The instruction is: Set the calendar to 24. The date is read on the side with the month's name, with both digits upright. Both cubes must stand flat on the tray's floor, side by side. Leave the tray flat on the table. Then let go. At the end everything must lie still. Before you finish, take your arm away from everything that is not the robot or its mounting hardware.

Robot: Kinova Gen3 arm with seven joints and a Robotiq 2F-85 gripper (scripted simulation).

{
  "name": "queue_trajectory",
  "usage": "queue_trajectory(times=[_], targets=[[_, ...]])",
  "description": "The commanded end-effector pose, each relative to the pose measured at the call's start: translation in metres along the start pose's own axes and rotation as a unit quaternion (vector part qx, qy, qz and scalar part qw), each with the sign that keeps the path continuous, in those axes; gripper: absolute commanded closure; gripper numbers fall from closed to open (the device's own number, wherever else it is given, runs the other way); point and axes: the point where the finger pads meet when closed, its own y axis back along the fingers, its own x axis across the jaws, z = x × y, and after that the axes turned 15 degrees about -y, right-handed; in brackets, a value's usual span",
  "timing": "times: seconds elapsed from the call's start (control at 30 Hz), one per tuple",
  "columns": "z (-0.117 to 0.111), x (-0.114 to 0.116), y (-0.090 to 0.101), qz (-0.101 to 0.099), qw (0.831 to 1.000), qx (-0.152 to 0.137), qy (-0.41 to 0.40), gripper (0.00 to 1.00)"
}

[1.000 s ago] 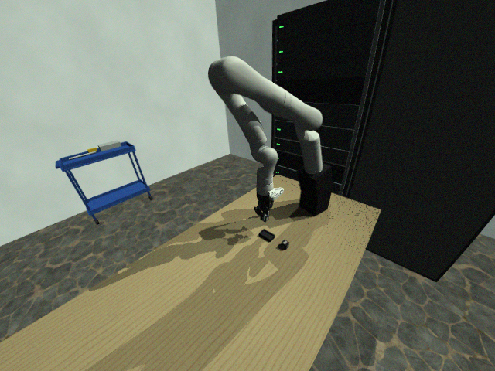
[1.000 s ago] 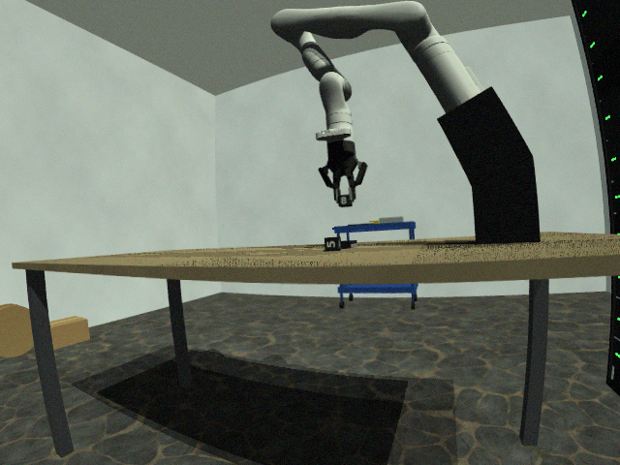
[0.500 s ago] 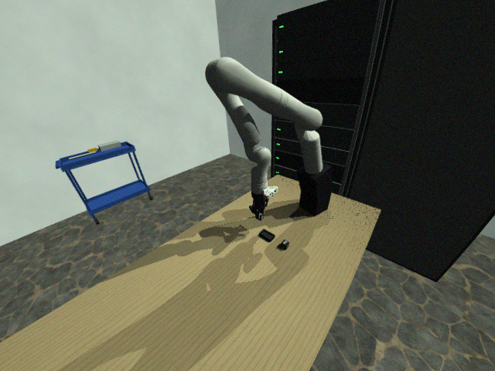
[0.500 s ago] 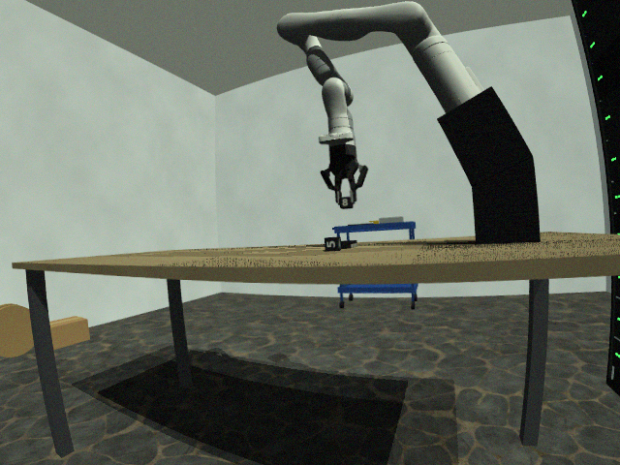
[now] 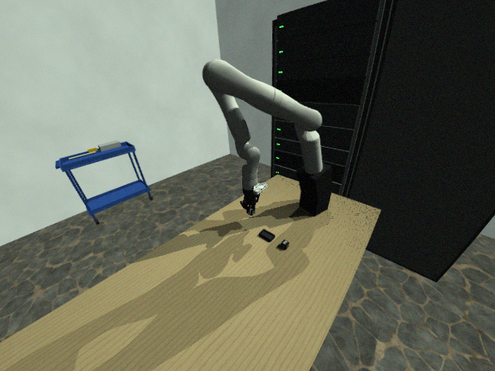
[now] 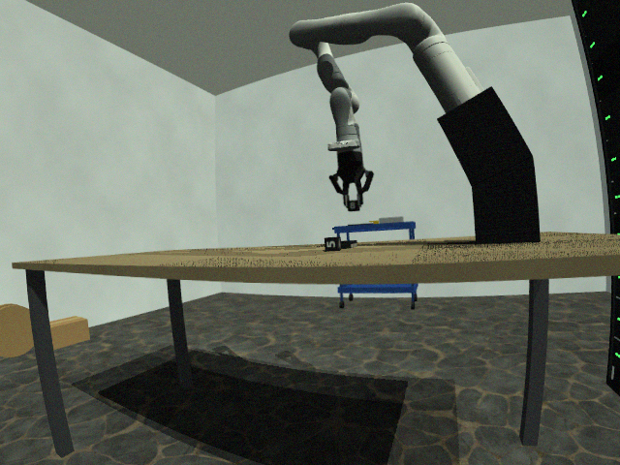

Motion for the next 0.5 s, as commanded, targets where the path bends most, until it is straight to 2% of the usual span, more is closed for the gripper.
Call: queue_trajectory(times=[0.0,0.17,0.47], targets=[[0.001,0.0,0.001,-0.002,1.0,0.0,-0.006,0.74],[0.001,0.0,-0.002,-0.003,1.0,0.002,-0.005,0.74],[0.002,0.003,-0.016,0.002,1.0,0.002,-0.005,0.74]])
